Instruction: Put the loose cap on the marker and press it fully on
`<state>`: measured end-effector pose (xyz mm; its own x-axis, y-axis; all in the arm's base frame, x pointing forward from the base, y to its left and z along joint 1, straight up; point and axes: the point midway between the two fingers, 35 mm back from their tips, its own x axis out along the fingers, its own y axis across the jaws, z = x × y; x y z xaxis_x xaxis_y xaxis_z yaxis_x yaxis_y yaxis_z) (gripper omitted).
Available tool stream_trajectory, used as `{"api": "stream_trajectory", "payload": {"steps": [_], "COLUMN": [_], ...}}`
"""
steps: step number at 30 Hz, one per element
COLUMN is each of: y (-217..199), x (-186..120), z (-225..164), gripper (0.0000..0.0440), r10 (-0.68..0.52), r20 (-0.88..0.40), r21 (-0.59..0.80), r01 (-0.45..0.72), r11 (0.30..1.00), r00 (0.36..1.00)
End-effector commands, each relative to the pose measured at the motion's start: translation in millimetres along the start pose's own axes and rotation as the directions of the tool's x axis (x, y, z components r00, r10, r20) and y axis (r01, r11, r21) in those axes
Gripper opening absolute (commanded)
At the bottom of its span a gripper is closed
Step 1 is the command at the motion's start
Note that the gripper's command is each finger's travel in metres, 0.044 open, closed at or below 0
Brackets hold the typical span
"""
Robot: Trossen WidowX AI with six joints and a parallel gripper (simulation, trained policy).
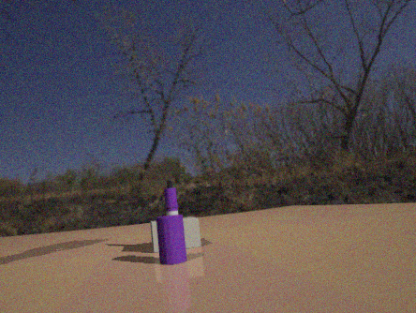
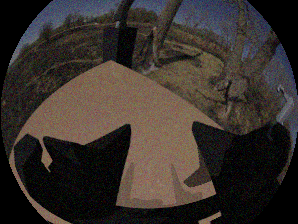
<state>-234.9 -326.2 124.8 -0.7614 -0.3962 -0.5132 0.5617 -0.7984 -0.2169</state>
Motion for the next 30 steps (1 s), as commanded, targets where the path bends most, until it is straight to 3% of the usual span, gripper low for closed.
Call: {"api": "stream_trajectory", "payload": {"steps": [1, 30], "y": [9, 77], "x": [-2, -35], "z": [-2, -18], "gripper": [0.0310, 0.0310], "r10": [0.024, 0.197], "r20": [-0.014, -0.110], "r21": [0.000, 0.000], "r01": [-0.024, -0.198], "r11": [1.000, 0.980], "r00": [1.000, 0.974]}}
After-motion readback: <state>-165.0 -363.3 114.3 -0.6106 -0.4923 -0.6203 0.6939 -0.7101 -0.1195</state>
